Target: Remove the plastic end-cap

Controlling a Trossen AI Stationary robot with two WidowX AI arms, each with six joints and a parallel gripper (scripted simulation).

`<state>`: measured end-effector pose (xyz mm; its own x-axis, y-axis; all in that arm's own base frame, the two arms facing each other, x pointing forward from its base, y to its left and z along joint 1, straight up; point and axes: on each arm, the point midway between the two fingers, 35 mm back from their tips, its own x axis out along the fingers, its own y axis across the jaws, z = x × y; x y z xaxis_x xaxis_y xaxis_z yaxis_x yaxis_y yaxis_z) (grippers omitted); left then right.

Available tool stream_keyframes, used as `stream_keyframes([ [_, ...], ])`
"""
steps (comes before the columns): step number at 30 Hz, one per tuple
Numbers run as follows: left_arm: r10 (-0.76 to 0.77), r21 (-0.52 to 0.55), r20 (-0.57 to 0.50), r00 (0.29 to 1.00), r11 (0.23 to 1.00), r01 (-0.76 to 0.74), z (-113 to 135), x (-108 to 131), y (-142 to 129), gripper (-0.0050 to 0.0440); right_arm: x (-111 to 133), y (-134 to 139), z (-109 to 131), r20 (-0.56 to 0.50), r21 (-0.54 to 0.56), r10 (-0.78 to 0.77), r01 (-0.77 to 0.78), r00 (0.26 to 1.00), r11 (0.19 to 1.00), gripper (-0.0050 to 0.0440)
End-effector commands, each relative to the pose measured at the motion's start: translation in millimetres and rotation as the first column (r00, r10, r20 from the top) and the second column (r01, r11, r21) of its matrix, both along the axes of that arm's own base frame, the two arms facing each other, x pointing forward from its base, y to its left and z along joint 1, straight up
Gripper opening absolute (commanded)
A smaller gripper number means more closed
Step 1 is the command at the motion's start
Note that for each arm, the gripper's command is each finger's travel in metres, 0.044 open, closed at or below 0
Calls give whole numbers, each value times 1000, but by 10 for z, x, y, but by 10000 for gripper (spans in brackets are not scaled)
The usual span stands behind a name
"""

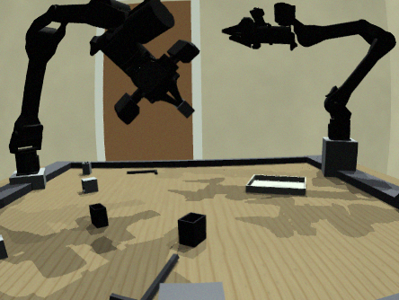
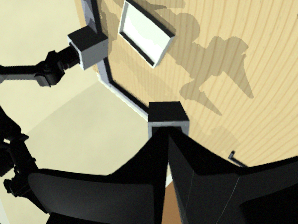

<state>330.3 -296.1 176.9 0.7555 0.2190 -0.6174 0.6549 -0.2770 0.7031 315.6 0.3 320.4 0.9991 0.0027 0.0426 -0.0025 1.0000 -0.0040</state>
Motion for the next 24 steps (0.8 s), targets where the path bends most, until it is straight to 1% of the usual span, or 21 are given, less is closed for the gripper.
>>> stream_keyframes([
  [1,9,-23,-6,1000,1000,-10,102,205,209,0,-20,-14,68,20,4,-8,8,1000,1000,440],
  [2,6,-23,-15,1000,1000,-6,95,273,270,0,-20,-14,68,20,4,-8,8,1000,1000,440],
  [4,6,-23,-15,1000,1000,-6,95,273,270,0,-20,-14,68,20,4,-8,8,1000,1000,440],
  [10,-26,-29,-44,999,999,24,92,595,580,0,-20,-14,68,20,4,-8,8,1000,1000,440],
  [19,-72,-24,-43,996,997,71,142,1002,1106,0,-20,-14,68,20,4,-8,8,1000,1000,440],
  [21,-72,-24,-43,996,997,71,142,1002,1106,0,-20,-14,68,20,4,-8,8,1000,1000,440],
  [24,-89,-17,-35,995,996,89,166,1119,1291,0,-20,-14,68,20,4,-8,8,1000,1000,440],
])
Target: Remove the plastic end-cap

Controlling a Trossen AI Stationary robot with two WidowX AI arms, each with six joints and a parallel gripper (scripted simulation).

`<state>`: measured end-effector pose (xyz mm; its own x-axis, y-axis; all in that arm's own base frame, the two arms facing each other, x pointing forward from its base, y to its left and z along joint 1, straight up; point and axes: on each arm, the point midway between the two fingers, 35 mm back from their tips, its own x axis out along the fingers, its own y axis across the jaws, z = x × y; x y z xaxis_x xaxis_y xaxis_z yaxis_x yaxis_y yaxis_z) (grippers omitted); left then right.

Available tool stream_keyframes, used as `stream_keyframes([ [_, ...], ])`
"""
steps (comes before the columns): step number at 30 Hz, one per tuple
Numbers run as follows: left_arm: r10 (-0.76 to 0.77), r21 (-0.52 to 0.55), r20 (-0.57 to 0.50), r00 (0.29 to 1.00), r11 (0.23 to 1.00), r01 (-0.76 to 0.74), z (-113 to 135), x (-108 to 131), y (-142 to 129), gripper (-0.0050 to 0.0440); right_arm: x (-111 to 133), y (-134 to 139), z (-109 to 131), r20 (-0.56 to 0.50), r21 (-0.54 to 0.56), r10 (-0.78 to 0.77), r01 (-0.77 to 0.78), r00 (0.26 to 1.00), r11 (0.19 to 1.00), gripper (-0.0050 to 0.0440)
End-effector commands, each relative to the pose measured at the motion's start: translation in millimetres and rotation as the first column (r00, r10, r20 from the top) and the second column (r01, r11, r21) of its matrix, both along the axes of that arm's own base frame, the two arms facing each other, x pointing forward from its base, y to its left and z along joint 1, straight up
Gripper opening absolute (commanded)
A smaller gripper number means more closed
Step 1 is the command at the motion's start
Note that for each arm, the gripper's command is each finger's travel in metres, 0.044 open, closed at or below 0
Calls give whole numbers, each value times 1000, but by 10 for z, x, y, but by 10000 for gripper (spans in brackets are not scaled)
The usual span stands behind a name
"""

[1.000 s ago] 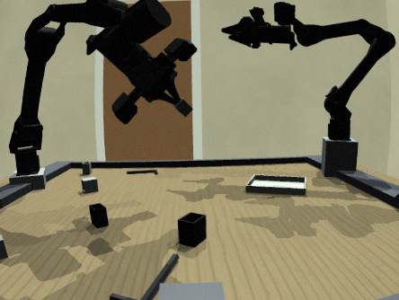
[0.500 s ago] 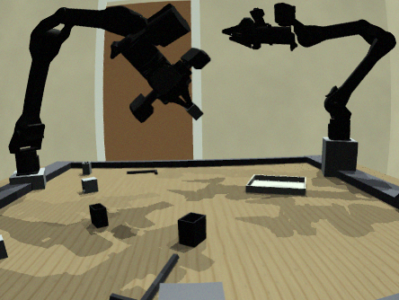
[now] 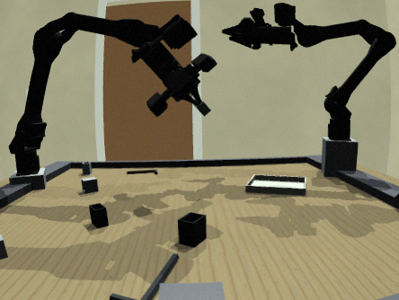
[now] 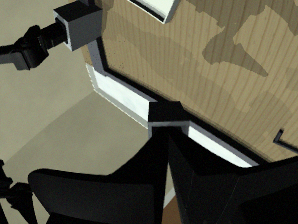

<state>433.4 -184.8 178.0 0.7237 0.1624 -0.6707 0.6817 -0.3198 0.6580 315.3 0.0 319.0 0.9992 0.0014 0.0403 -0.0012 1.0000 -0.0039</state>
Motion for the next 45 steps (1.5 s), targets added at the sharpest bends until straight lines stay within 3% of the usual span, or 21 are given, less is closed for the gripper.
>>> stream_keyframes([
  [1,-25,-8,38,999,1000,26,164,121,236,0,-17,-11,82,22,4,-7,7,1000,1000,440],
  [12,-94,50,101,990,995,90,305,443,959,0,-17,-11,82,22,4,-7,7,1000,1000,440],
  [14,-94,50,101,990,995,90,305,443,959,0,-17,-11,82,22,4,-7,7,1000,1000,440],
  [23,-153,140,166,974,982,130,455,585,1572,0,-17,-11,82,22,4,-7,7,1000,1000,440],
  [45,-283,445,272,920,885,141,858,524,2859,0,-17,-11,82,22,4,-7,7,1000,1000,440],
])
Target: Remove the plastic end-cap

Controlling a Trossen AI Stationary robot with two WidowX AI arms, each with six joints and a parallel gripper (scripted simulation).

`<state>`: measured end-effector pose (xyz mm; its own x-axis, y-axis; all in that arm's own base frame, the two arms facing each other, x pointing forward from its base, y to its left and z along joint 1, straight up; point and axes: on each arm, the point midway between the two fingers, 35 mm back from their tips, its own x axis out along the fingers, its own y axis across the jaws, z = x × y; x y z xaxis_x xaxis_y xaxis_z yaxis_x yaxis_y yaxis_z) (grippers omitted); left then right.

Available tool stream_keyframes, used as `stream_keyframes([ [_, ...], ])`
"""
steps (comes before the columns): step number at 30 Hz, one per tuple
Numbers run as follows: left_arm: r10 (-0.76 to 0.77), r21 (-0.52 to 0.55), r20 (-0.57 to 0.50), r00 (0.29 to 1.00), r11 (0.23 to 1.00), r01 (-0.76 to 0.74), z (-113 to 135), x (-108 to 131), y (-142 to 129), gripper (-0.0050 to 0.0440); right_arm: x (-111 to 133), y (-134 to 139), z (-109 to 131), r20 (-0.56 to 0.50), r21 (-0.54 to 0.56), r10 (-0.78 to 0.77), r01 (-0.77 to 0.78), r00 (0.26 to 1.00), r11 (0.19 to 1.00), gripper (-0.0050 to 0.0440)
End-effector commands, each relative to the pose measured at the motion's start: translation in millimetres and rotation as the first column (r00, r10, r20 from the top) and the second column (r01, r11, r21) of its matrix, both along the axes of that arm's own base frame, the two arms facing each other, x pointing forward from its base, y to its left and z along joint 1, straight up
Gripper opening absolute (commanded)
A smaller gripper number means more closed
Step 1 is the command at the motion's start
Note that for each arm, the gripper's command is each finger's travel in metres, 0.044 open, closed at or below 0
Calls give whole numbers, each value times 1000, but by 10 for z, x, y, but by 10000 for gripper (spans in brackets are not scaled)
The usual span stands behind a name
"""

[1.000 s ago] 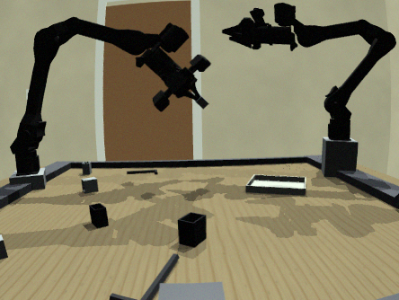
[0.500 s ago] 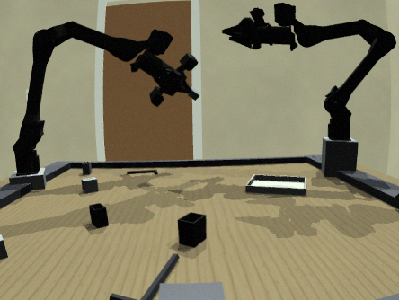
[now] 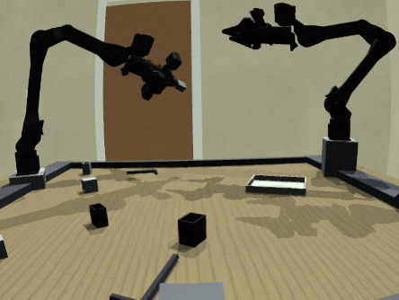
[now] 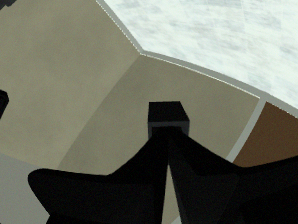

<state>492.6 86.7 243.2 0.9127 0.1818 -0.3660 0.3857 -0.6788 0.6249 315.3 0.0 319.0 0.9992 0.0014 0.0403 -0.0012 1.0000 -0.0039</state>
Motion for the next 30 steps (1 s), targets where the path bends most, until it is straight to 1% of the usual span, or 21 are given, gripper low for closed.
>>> stream_keyframes([
  [1,-17,63,58,998,998,13,212,-71,160,0,-17,-11,82,22,4,-7,7,1000,1000,440],
  [6,-19,48,49,999,999,16,186,-48,95,0,-17,-11,82,22,4,-7,7,1000,1000,440],
  [21,-7,41,43,999,999,5,164,-40,116,0,-10,-1,108,26,4,-3,3,1000,1000,440],
  [22,-7,41,44,999,999,5,165,-39,116,0,-10,0,110,26,4,-2,2,1000,1000,215],
  [30,-6,41,46,999,999,4,175,-35,120,0,-8,4,124,28,3,0,0,1000,1000,215],
])
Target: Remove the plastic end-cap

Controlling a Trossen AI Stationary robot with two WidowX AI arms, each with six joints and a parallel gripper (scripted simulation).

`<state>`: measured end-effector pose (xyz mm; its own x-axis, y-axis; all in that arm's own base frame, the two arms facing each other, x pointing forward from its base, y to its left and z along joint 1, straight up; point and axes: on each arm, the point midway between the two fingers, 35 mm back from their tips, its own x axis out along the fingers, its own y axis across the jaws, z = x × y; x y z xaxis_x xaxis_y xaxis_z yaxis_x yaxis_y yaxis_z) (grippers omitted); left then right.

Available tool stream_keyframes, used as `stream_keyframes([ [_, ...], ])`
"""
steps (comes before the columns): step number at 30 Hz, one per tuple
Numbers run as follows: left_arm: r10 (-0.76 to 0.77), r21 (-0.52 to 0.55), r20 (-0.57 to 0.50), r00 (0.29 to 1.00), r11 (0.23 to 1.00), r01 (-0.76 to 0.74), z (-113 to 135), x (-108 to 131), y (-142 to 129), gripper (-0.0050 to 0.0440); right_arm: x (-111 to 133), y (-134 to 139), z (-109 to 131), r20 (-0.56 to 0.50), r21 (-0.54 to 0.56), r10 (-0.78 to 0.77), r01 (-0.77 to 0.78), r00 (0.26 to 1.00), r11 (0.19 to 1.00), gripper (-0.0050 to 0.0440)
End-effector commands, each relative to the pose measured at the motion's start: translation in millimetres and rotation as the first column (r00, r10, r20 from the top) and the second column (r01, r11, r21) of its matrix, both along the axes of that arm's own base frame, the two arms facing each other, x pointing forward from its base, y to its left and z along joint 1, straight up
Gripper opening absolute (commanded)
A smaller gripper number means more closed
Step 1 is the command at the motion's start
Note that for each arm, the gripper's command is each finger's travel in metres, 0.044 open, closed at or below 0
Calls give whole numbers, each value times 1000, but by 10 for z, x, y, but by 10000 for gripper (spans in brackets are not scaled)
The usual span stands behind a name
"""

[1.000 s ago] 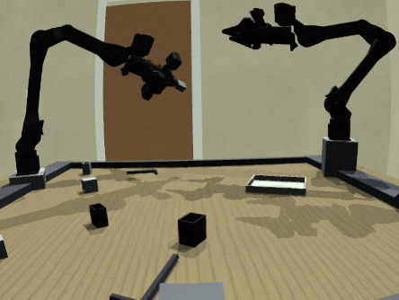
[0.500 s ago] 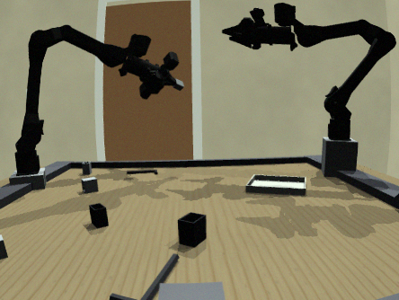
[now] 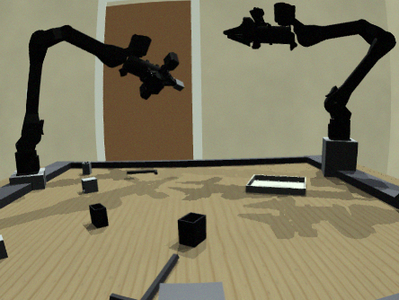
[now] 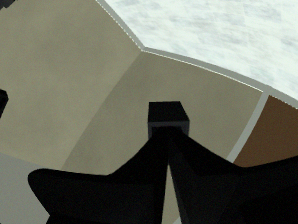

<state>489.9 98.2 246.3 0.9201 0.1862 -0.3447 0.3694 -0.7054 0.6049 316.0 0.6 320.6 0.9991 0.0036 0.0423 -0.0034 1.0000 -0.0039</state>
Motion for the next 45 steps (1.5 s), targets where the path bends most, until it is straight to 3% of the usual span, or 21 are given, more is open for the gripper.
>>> stream_keyframes([
  [1,4,4,31,1000,1000,-4,146,-8,5,0,-14,-2,109,27,3,-2,2,1000,1000,215],
  [10,4,4,31,1000,1000,-4,148,-7,6,0,-14,0,111,27,3,-1,1,1000,1000,215],
  [15,4,4,31,1000,1000,-4,148,-7,6,0,138,-42,93,-24,171,-7,11,1000,985,215],
  [22,4,4,31,1000,1000,-4,148,-7,6,0,374,-118,4,-110,447,-16,64,994,892,215],
  [24,4,4,31,1000,1000,-4,148,-7,6,0,374,-118,4,-110,447,-16,64,994,892,215],
  [36,4,4,31,1000,1000,-4,148,-7,6,0,755,-255,-188,-237,777,-33,210,971,593,215],
  [39,4,4,31,1000,1000,-4,148,-7,6,0,847,-292,-245,-267,833,-37,250,963,494,215],
  [41,4,4,31,1000,1000,-4,148,-7,6,0,847,-292,-245,-267,833,-37,250,963,494,215],
  [45,4,4,31,1000,1000,-4,148,-7,6,0,971,-343,-327,-306,886,-44,301,951,352,215],
])
